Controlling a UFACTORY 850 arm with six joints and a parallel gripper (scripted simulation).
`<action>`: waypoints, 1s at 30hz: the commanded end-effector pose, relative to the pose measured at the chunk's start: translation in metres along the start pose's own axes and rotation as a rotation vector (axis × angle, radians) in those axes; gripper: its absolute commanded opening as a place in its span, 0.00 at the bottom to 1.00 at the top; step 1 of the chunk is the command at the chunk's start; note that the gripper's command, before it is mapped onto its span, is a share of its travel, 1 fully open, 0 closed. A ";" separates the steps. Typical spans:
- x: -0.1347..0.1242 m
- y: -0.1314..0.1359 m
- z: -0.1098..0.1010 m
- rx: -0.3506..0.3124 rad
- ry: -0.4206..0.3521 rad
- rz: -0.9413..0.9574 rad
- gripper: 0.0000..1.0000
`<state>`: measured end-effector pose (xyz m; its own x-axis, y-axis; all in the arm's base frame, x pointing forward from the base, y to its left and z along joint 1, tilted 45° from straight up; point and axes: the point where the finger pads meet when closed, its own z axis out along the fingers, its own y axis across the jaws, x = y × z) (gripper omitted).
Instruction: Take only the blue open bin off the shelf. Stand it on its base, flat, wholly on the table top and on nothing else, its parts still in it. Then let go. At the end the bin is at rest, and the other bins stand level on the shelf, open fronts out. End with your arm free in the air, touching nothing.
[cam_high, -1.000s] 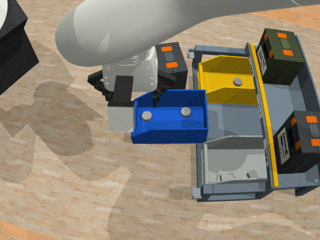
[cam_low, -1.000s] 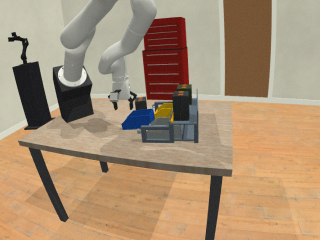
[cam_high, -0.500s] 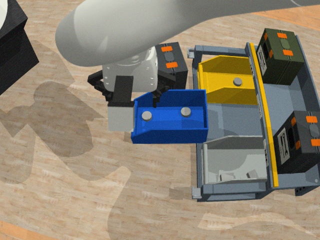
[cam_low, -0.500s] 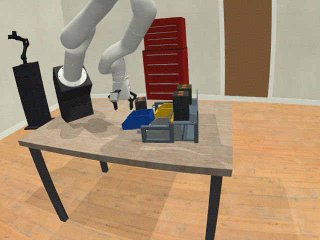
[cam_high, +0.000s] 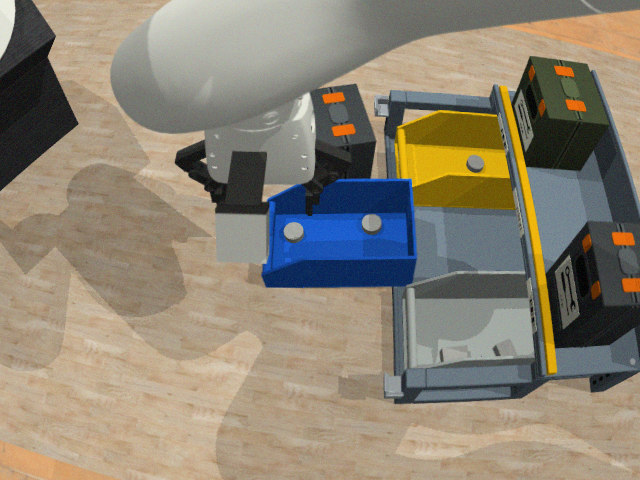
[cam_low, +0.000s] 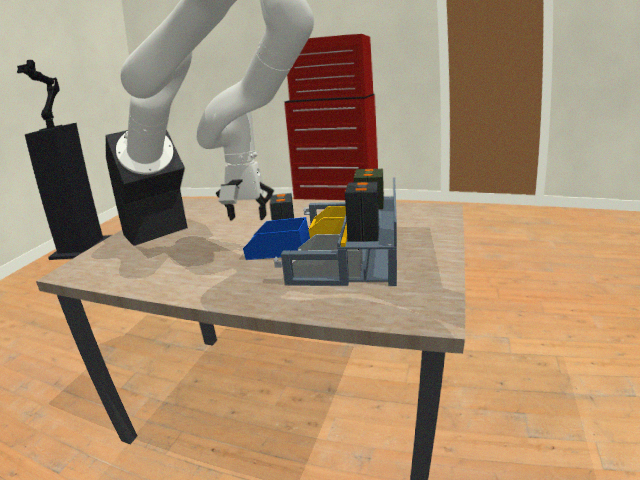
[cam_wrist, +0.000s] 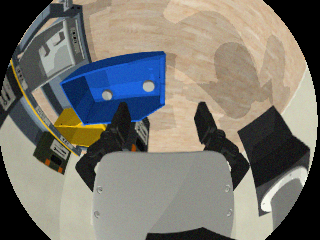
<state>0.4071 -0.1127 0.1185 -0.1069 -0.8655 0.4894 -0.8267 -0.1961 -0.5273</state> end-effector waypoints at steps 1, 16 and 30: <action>0.001 0.000 0.000 0.007 -0.028 0.000 1.00; 0.001 0.000 0.000 0.007 -0.028 0.000 1.00; 0.001 0.000 0.000 0.007 -0.028 0.000 1.00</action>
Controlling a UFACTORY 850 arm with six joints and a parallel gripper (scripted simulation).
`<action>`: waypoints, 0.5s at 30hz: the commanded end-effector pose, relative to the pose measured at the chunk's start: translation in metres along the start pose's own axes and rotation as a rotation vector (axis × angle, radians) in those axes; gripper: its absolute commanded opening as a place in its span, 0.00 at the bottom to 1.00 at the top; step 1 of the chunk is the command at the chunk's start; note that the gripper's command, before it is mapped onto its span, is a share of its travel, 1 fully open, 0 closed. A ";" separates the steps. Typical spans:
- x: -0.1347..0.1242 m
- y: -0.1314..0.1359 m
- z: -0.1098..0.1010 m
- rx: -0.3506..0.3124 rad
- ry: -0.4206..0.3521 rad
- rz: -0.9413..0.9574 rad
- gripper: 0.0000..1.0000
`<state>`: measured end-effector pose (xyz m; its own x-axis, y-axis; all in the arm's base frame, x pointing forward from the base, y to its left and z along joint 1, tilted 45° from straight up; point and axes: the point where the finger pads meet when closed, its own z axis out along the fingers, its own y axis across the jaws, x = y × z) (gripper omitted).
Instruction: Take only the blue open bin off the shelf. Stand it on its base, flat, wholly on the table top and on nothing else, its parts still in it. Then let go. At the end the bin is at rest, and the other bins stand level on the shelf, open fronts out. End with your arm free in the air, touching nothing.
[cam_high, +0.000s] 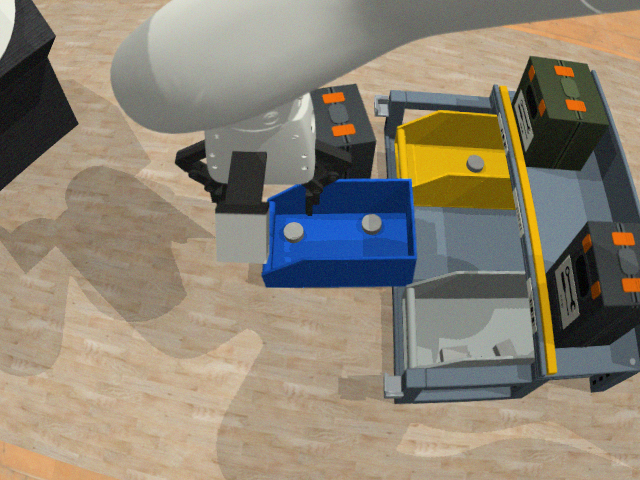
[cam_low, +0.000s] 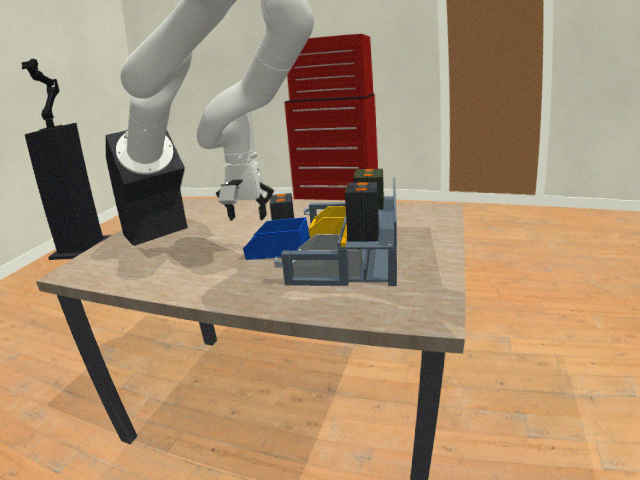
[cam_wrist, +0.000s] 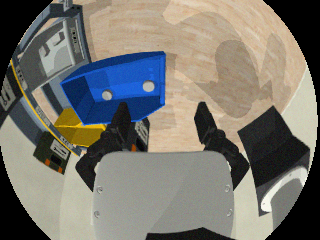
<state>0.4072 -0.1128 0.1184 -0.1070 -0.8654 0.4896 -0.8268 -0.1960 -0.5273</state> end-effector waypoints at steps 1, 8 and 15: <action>0.001 0.000 0.000 0.007 -0.029 0.000 1.00; 0.001 0.000 0.000 0.004 -0.017 0.000 1.00; 0.001 0.000 0.000 0.007 -0.029 0.000 1.00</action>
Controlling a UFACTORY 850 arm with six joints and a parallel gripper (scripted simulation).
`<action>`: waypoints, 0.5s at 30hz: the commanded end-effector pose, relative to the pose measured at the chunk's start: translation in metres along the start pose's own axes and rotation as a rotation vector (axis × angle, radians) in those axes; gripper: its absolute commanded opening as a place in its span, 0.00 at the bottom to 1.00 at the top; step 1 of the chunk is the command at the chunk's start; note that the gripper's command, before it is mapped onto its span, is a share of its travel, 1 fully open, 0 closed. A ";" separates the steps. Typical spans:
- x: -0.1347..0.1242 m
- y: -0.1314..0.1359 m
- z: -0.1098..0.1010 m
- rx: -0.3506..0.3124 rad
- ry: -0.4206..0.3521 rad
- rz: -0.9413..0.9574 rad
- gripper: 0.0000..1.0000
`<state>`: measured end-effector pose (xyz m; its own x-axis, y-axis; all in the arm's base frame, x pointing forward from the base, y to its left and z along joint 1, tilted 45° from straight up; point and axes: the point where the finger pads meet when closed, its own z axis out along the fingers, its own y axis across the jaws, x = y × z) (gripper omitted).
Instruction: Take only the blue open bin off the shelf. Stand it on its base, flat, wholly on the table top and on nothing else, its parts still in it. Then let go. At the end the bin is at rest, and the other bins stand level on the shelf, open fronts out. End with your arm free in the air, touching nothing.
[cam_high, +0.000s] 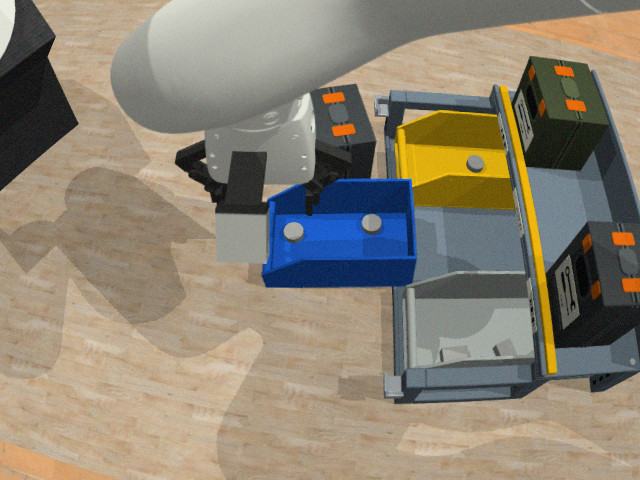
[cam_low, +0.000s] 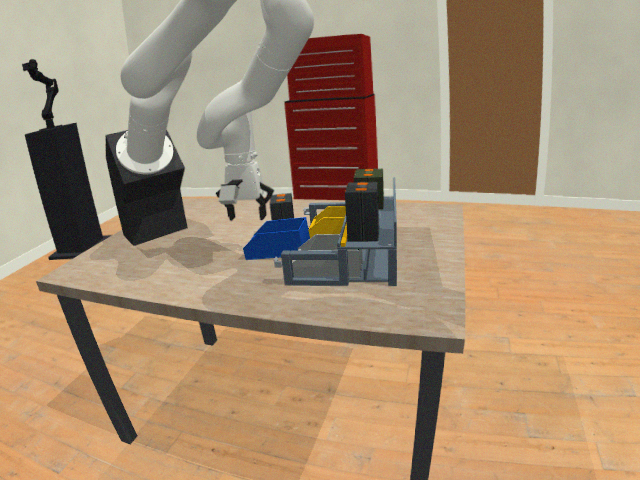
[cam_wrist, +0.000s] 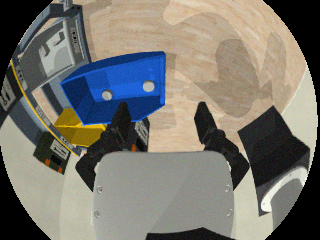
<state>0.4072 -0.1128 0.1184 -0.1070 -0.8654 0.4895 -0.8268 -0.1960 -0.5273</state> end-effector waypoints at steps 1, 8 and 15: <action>0.001 0.000 0.000 0.007 -0.029 0.000 1.00; 0.000 0.000 0.000 0.001 -0.006 0.000 1.00; 0.001 0.000 0.000 0.007 -0.029 0.000 1.00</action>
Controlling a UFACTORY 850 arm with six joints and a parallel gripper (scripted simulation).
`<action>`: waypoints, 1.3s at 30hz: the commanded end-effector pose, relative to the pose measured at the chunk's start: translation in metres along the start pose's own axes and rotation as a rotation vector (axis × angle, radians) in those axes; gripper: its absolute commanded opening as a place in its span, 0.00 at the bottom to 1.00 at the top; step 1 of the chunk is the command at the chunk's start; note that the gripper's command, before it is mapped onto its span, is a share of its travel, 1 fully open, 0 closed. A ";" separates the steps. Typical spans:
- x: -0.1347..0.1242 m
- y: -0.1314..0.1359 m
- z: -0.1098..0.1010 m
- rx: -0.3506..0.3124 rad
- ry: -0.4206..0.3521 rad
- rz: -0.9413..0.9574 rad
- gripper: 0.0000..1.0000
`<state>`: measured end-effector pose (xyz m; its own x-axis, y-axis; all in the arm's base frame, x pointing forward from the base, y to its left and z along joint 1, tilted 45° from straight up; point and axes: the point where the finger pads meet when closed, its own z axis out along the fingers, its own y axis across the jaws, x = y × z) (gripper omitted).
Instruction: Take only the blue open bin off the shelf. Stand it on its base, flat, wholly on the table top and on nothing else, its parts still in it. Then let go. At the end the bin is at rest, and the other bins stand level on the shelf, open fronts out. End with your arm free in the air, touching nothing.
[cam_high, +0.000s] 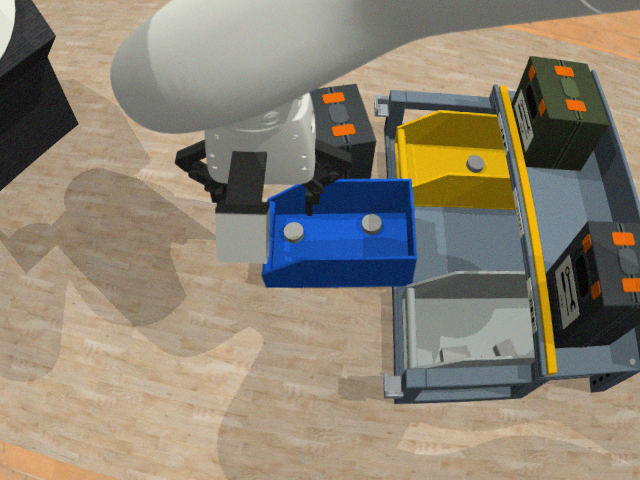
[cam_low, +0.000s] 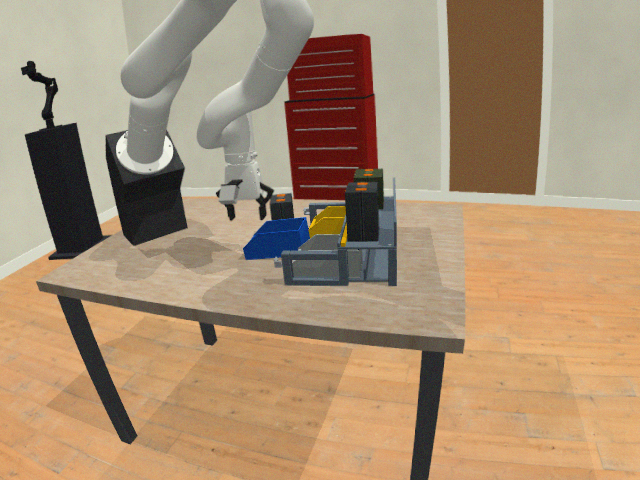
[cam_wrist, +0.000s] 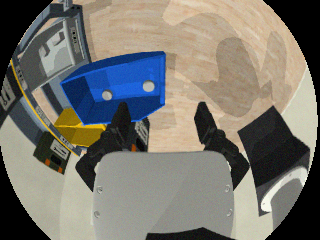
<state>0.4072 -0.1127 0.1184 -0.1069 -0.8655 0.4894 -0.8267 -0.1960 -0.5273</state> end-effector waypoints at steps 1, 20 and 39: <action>0.001 0.000 0.000 0.007 -0.028 0.000 1.00; 0.001 0.000 0.000 0.007 -0.028 0.000 1.00; 0.001 0.000 0.000 0.007 -0.028 0.000 1.00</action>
<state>0.4072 -0.1128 0.1184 -0.1071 -0.8653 0.4896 -0.8268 -0.1960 -0.5273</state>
